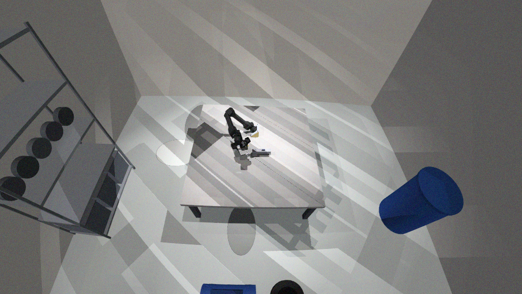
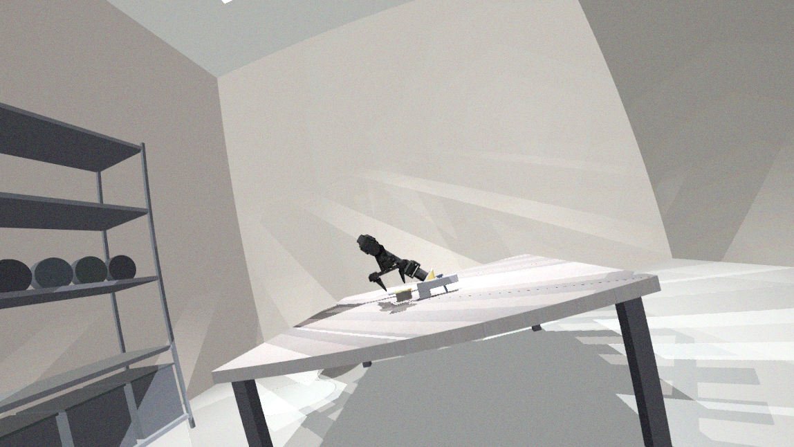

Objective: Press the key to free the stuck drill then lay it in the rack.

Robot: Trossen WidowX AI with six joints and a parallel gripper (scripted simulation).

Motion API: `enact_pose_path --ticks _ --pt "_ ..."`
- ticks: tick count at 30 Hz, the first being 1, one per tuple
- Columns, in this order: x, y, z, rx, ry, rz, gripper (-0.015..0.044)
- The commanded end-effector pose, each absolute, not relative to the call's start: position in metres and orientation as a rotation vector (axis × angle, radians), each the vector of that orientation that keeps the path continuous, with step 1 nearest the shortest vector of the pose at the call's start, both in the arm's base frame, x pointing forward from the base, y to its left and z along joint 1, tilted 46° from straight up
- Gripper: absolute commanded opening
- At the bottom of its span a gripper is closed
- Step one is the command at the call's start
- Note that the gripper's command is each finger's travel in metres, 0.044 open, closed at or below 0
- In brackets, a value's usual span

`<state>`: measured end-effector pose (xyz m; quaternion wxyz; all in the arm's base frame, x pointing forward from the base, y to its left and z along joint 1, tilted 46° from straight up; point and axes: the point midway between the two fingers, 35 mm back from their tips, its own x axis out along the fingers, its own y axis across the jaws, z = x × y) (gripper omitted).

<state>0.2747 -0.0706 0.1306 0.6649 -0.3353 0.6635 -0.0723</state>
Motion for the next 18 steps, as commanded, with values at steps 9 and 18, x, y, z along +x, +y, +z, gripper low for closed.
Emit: enact_pose_path --ticks 9,18 --pt "0.390 -0.080 0.124 0.784 0.811 -0.823 0.0440" --pt "0.435 -0.088 0.134 1.441 0.498 -0.918 0.0440"
